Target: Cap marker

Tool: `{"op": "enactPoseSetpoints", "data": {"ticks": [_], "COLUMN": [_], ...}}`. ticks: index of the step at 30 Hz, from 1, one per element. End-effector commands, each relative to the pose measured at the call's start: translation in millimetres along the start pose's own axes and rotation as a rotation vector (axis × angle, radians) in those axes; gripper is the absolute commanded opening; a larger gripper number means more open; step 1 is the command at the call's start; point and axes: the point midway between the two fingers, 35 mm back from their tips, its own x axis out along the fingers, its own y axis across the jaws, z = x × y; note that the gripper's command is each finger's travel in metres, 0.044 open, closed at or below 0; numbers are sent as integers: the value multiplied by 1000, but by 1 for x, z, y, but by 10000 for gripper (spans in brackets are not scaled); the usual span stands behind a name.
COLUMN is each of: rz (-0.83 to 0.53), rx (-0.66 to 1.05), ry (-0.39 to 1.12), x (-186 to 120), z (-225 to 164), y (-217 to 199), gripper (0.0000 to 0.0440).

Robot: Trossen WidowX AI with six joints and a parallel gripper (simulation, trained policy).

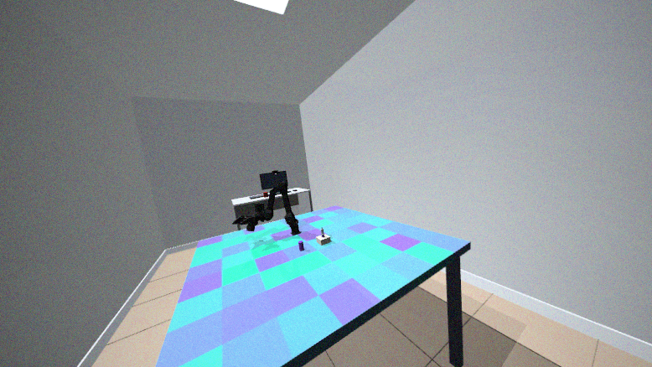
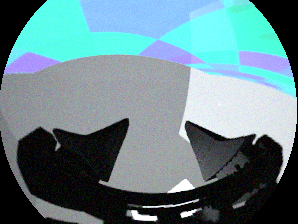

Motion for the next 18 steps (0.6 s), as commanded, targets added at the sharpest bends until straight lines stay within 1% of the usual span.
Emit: {"op": "enactPoseSetpoints", "data": {"ticks": [1,6,8,9,18], "rz": [-1,-5,-6,-7,-5], "rx": [4,54,73,81,112], "ry": [-1,-27,-38,-43,-87], "x": [1,8,12,13,29], "z": [0,4,5,6,5], "y": [0,0,0,0,6], "gripper": [375,250,211,208,232]}}
